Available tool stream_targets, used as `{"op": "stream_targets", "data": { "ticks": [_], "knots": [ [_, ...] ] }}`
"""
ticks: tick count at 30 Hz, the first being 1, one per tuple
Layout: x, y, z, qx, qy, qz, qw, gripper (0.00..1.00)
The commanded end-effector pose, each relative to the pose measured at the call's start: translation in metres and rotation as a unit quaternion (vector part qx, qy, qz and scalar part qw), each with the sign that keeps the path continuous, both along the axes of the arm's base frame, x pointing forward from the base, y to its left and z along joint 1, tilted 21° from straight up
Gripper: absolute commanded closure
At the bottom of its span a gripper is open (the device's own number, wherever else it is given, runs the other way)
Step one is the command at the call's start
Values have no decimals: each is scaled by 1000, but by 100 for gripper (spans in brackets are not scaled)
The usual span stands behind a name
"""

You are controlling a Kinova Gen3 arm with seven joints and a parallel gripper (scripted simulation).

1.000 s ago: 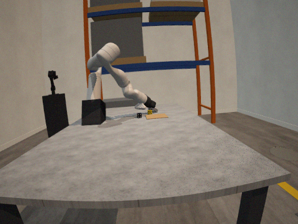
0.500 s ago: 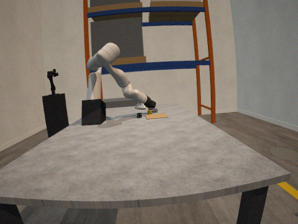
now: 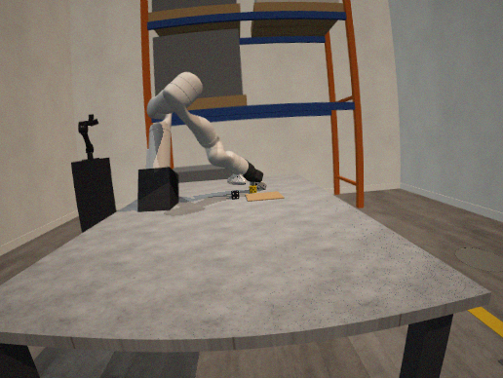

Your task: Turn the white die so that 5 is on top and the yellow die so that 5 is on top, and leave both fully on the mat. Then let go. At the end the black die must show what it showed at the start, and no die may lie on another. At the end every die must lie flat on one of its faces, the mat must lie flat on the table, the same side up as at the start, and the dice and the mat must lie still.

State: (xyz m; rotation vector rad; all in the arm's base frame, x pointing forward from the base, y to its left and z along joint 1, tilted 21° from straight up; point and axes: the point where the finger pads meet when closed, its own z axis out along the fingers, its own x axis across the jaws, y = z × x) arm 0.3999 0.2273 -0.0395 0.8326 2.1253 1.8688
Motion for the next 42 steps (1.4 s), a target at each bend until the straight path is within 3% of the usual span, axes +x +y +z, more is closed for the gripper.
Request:
{"op": "stream_targets", "data": {
  "ticks": [1, 17, 18, 22, 26, 28, 29, 31, 32, 42],
  "knots": [
    [0, 1, -1, -3, -6, 1, 1000, 43],
    [0, 1, -1, -3, -6, 1, 1000, 43],
    [0, 1, -1, -3, -6, 1, 1000, 37],
    [0, 1, -1, -3, -6, 1, 1000, 37],
    [0, 1, -1, -3, -6, 1, 1000, 25],
    [0, 1, -1, -3, -6, 1, 1000, 25],
    [0, 1, -1, -3, -6, 1, 1000, 19],
    [0, 1, -1, -3, -6, 1, 1000, 19],
    [0, 1, -1, -3, -6, 1, 1000, 13],
    [0, 1, -1, -3, -6, 1, 1000, 13]
  ]
}}
